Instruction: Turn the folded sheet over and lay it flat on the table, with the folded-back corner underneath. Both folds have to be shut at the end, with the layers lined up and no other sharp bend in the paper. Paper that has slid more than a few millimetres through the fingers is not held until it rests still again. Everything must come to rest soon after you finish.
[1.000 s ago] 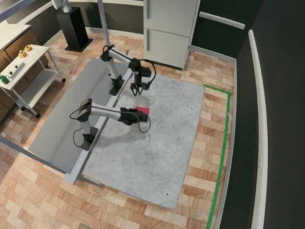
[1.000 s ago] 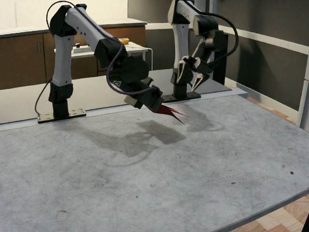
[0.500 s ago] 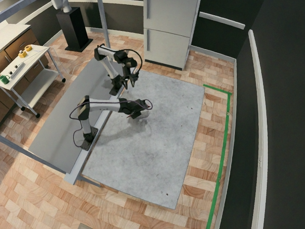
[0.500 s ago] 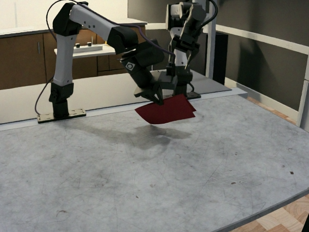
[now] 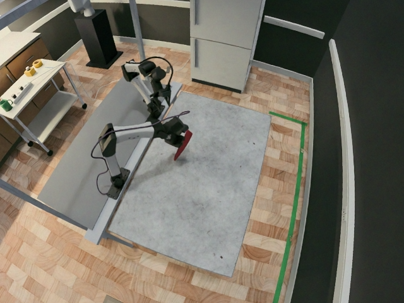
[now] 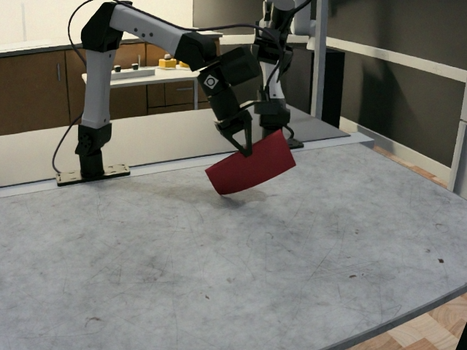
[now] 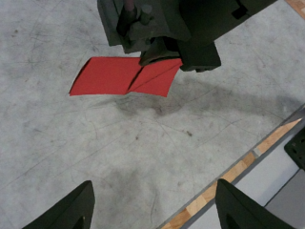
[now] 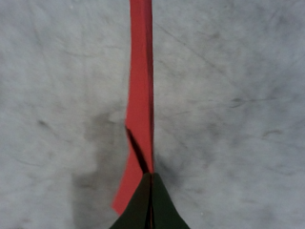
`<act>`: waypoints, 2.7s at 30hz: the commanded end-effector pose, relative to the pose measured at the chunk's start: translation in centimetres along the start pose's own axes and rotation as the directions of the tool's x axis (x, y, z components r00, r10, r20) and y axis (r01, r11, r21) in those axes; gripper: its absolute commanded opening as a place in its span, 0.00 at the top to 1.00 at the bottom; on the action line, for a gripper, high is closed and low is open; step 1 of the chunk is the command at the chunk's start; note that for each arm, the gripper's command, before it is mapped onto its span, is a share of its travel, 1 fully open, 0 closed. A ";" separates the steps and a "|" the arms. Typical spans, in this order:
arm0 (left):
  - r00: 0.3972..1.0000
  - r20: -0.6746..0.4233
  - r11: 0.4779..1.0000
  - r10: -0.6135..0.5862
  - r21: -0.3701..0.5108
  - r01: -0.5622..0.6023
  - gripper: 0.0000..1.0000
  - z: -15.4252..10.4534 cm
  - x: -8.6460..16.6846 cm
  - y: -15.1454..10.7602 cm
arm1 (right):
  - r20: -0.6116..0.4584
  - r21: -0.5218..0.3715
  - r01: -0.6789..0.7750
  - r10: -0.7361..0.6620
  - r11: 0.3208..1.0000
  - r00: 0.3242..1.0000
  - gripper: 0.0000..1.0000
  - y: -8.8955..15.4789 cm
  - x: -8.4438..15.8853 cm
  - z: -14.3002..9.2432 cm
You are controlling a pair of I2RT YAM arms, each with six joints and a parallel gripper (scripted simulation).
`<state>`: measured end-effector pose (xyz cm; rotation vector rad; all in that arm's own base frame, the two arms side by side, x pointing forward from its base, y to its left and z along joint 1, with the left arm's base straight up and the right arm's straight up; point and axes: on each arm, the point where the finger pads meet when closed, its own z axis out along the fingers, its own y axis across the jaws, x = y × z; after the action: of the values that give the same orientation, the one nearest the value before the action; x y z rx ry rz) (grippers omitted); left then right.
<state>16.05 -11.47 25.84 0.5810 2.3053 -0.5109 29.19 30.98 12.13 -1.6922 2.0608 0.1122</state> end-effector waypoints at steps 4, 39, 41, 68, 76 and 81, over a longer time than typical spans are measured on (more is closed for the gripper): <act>0.997 0.057 0.997 0.055 -0.056 -0.052 0.35 -3.0 2.6 -0.1 | -0.035 0.263 0.370 -0.374 0.891 0.927 0.99 -1.0 -1.3 -0.9; 0.910 0.371 0.983 0.182 -0.084 -0.163 0.35 -10.0 6.4 -0.1 | -0.185 0.410 0.695 -0.692 0.591 0.698 0.99 2.0 -0.2 0.3; 0.910 0.371 0.983 0.182 -0.084 -0.163 0.35 -10.0 6.4 -0.1 | -0.181 0.413 0.688 -0.687 0.596 0.704 0.99 2.3 0.2 0.5; 0.917 0.347 0.980 0.198 -0.073 -0.184 0.35 -9.7 7.0 -0.3 | -0.182 0.404 0.692 -0.689 0.598 0.702 0.99 6.2 4.7 2.9; 0.932 0.288 0.974 0.222 -0.016 -0.227 0.35 -9.2 8.6 -1.2 | -0.183 0.400 0.694 -0.690 0.598 0.700 0.99 7.1 5.8 3.4; 0.937 0.258 0.969 0.234 0.015 -0.246 0.35 -9.0 9.5 -1.6 | -0.191 0.385 0.702 -0.693 0.599 0.695 0.99 7.6 6.5 4.0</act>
<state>5.37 -5.65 26.91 0.7007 1.9226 -0.4732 22.27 27.82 3.43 -2.1098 1.1492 -0.5825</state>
